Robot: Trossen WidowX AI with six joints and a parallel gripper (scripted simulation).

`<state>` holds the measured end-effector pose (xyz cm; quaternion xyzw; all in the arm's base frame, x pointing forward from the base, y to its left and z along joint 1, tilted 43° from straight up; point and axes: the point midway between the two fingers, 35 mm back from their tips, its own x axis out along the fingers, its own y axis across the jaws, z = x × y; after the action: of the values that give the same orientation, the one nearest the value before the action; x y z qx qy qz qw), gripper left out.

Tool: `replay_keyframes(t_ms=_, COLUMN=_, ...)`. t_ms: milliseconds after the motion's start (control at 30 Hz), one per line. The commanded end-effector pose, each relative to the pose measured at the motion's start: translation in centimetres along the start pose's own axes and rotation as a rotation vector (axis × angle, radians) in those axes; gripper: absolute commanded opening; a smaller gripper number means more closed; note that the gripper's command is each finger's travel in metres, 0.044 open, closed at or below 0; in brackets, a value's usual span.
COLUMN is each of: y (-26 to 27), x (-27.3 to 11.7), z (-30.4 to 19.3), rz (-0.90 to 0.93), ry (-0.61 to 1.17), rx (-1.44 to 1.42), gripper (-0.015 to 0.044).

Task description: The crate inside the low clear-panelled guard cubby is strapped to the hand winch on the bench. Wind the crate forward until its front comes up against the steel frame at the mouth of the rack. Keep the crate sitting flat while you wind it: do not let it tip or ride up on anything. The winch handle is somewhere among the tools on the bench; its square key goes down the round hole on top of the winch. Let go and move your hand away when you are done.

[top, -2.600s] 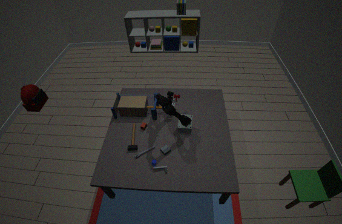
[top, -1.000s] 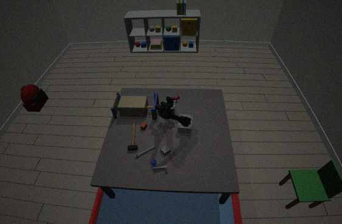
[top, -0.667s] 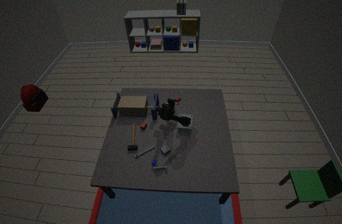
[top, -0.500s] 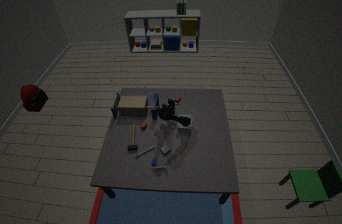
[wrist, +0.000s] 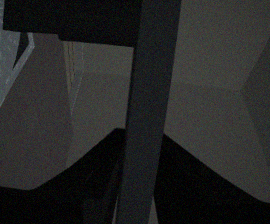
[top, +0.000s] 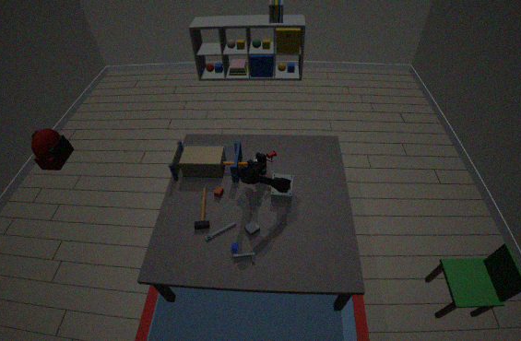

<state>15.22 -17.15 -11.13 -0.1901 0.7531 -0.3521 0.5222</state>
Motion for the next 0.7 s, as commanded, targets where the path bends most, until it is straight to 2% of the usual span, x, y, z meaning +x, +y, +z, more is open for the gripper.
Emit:
replay_keyframes(t_ms=0, y=0.41, x=0.1, z=-0.06, rz=-0.006, ry=0.005, rx=0.003, gripper=0.0)
replay_keyframes(t_ms=667, y=0.84, x=-0.46, z=0.11, rz=-0.005, ry=0.002, rx=0.004, gripper=0.0)
